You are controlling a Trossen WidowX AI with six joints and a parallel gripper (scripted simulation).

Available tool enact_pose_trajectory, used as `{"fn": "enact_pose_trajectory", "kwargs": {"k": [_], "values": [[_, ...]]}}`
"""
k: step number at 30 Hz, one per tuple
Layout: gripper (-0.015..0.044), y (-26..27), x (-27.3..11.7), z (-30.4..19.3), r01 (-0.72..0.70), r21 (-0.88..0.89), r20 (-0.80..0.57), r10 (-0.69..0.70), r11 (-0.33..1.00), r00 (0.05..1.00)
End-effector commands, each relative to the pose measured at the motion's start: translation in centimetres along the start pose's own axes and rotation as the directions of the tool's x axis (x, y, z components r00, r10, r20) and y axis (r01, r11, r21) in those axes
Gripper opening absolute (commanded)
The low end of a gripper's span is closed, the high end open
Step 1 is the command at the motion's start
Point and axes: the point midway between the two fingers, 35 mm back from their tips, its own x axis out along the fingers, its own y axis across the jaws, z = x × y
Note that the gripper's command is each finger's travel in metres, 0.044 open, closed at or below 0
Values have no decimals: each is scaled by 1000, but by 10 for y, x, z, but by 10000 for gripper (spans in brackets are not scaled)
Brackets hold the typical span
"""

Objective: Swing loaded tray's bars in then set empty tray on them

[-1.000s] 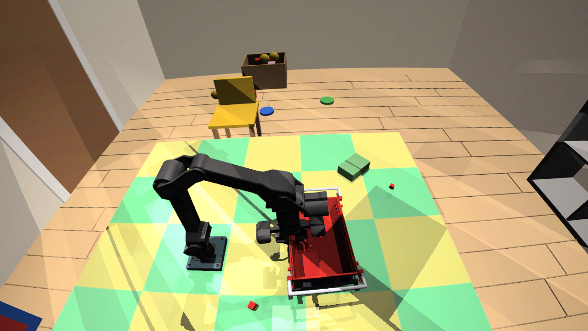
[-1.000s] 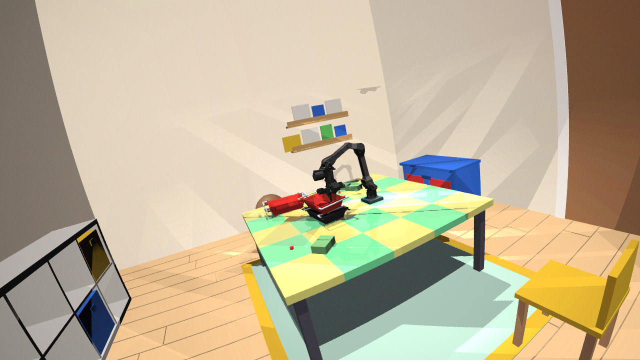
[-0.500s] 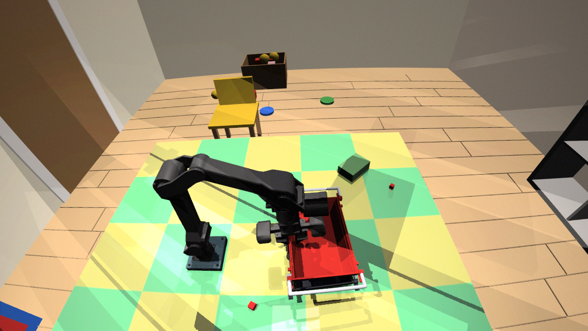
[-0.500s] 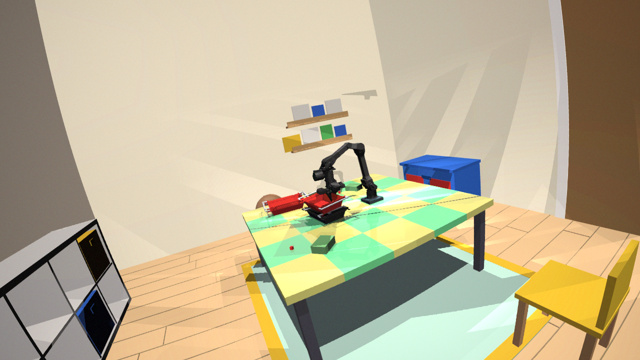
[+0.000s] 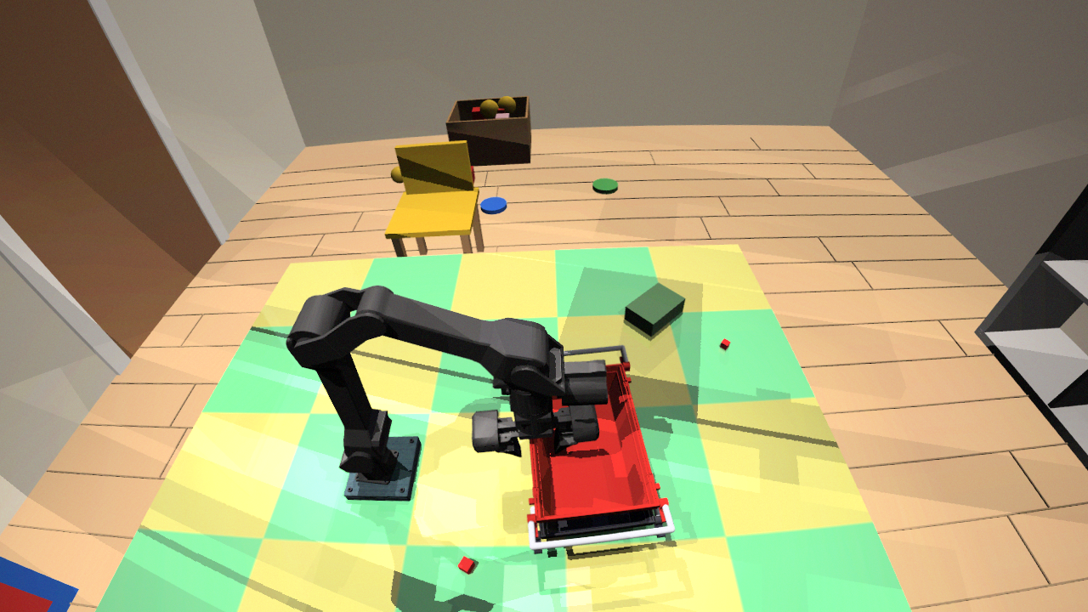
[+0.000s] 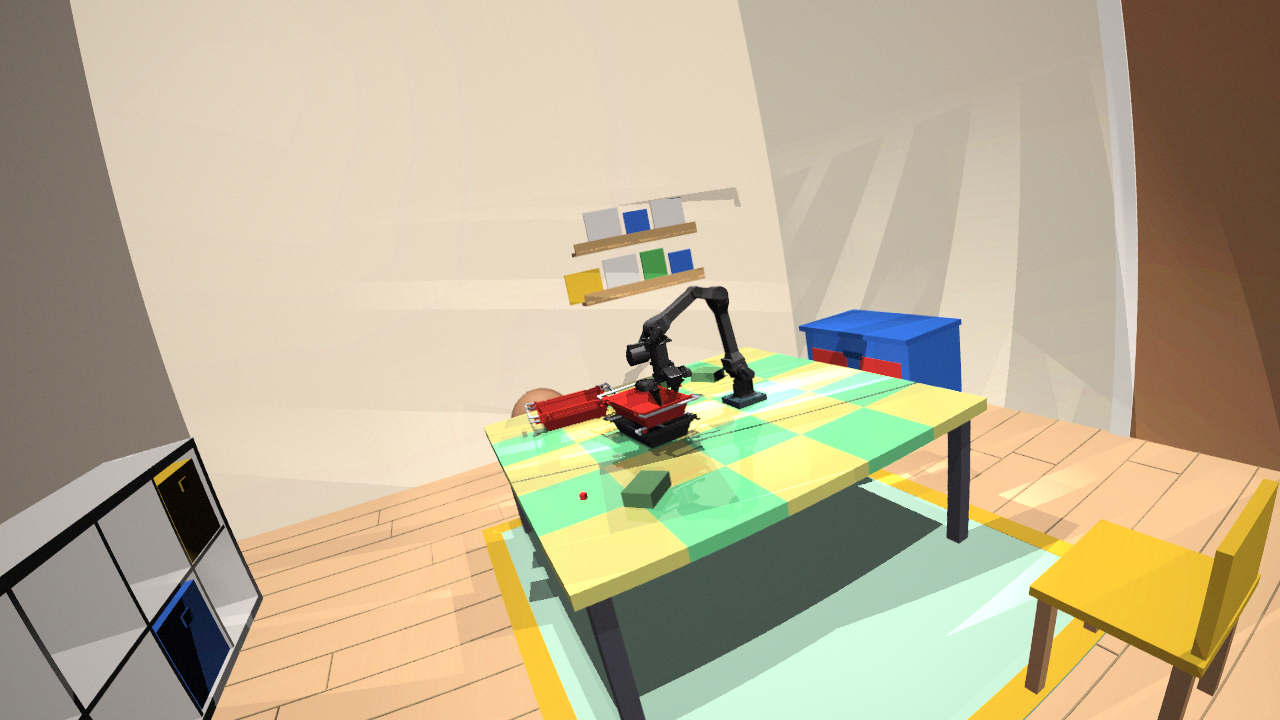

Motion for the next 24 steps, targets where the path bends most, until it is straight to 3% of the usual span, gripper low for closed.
{"fn": "enact_pose_trajectory", "kwargs": {"k": [1,8,16,24], "values": [[337,1,0,0,-3,-5,-3,3,1000,1000],[440,1,0,0,-3,-5,-3,3,1000,1000],[440,-1,-2,0,0,0,0,0,1000,1000],[440,-5,-35,0,-1,-2,-1,1,1000,1000]]}}
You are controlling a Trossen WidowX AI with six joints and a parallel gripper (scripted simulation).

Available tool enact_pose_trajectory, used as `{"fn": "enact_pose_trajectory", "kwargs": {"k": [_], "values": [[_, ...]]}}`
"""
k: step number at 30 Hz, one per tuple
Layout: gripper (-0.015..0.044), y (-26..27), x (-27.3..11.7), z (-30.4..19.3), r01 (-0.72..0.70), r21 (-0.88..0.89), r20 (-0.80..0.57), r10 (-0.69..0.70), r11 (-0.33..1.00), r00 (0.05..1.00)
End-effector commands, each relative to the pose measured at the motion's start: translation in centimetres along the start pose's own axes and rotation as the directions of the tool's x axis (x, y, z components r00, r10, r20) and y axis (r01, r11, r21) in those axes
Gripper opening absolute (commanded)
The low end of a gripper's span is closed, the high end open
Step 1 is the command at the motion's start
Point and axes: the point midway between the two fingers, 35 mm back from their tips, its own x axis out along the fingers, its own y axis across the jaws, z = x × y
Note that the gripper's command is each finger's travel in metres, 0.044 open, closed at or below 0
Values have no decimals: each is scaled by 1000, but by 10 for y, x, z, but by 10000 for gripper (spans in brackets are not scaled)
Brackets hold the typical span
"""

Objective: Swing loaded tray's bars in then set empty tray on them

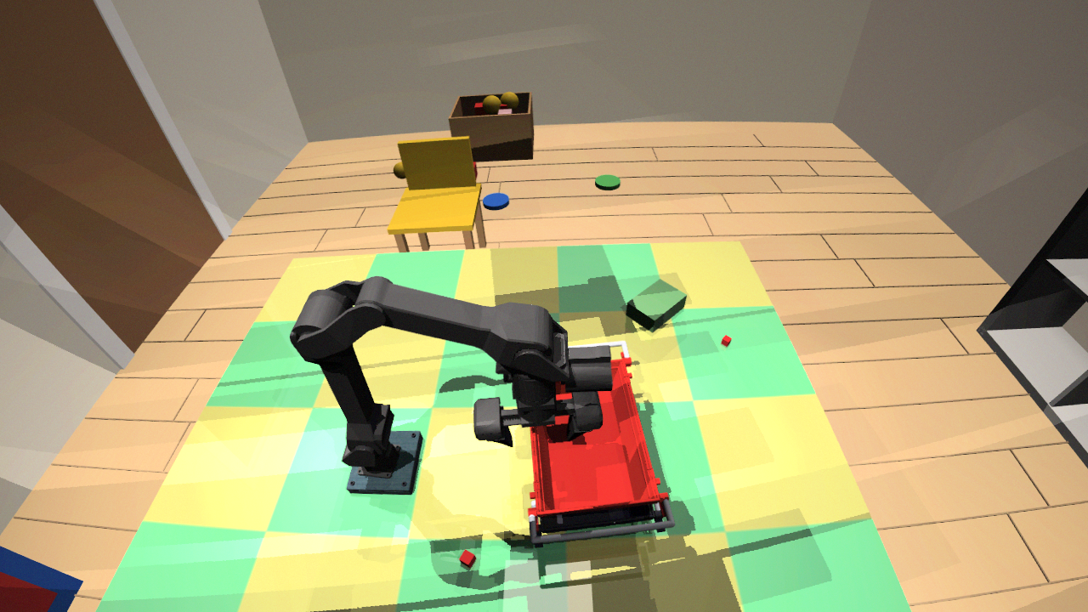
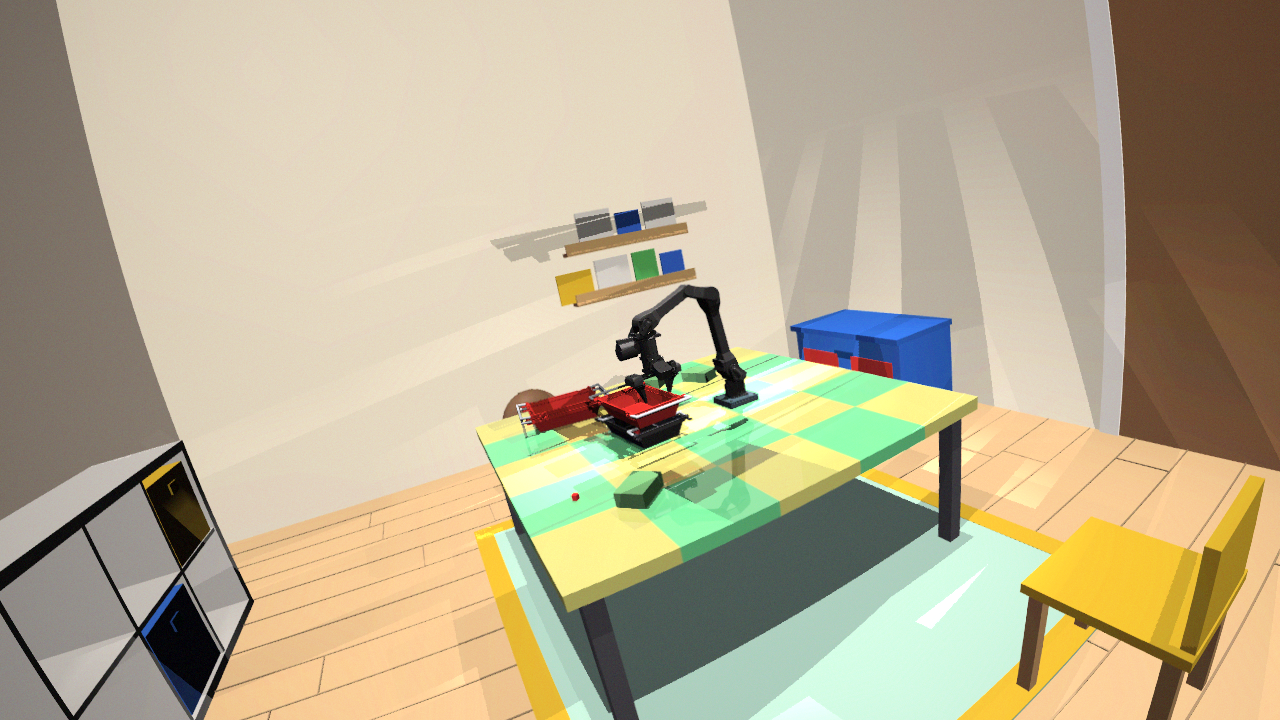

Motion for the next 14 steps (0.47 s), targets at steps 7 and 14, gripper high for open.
{"fn": "enact_pose_trajectory", "kwargs": {"k": [7,14], "values": [[440,-3,-50,0,2,-1,-2,-2,1000,1000],[440,1,-84,0,1,-2,-2,-1,1000,1000]]}}
